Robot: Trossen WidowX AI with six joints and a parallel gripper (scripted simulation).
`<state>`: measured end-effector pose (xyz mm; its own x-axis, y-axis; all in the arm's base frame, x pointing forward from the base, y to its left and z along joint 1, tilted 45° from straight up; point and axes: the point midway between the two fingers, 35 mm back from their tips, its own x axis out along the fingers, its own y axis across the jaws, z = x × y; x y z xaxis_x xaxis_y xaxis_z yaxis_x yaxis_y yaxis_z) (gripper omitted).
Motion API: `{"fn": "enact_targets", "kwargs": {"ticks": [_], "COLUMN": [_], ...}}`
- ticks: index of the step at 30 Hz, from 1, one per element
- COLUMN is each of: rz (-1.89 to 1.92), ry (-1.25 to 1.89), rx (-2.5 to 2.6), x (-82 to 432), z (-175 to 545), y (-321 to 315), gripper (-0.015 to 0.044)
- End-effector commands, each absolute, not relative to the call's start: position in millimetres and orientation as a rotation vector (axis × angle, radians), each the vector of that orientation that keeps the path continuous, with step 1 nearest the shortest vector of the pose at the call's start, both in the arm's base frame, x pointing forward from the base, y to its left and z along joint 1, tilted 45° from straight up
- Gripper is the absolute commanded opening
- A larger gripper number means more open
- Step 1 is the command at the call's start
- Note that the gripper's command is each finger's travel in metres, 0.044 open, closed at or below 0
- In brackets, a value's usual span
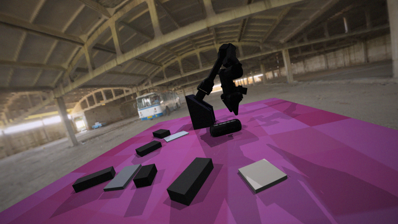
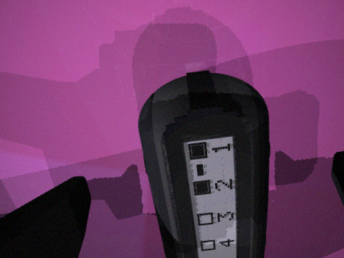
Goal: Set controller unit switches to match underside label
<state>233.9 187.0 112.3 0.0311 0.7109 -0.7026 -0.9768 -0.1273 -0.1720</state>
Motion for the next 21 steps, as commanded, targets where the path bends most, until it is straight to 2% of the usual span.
{"fn": "enact_targets", "kwargs": {"ticks": [1, 21], "rz": [1.537, 1.542], "ry": [0.419, 0.427], "rx": [-0.814, -0.792], "x": [234, 235], "z": [112, 95], "y": [187, 205], "gripper": [0.044, 0.044]}}
